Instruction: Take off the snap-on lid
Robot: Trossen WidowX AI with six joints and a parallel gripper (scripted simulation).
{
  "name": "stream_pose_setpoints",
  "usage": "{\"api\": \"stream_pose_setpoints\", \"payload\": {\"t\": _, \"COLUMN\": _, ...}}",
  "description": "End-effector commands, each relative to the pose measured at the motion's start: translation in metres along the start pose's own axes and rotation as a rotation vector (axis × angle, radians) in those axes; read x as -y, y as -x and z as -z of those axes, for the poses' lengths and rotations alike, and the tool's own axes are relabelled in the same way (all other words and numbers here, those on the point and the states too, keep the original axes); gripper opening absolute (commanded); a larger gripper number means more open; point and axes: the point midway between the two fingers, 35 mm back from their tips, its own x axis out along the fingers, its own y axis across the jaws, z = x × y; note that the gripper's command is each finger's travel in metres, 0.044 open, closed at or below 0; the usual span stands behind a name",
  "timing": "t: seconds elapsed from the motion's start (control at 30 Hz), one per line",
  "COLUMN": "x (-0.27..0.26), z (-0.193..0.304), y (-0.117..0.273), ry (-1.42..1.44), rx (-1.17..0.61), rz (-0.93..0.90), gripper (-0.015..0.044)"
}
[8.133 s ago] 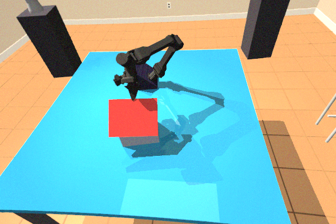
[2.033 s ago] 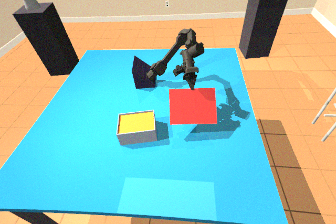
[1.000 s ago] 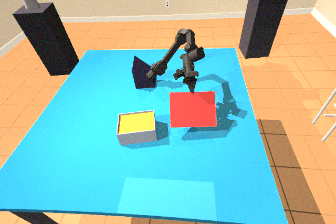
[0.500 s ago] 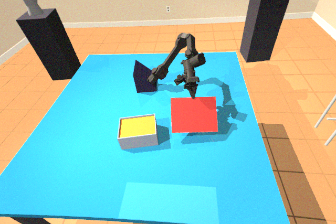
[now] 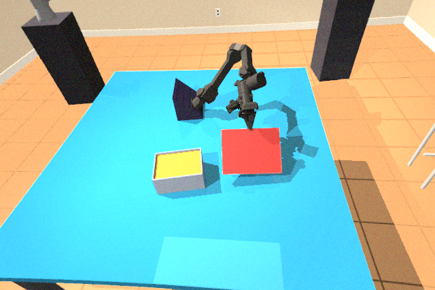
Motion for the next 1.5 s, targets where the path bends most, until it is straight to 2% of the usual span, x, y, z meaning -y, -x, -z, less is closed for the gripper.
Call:
{"api": "stream_pose_setpoints", "payload": {"t": 0.0, "x": 0.0, "z": -0.001, "y": -0.001, "ry": -0.004, "rx": 0.004, "rz": -0.013, "gripper": 0.0}}
{"api": "stream_pose_setpoints", "payload": {"t": 1.47, "x": 0.026, "z": 0.0, "y": -0.024, "ry": -0.004, "rx": 0.002, "rz": -0.014, "gripper": 0.0}}
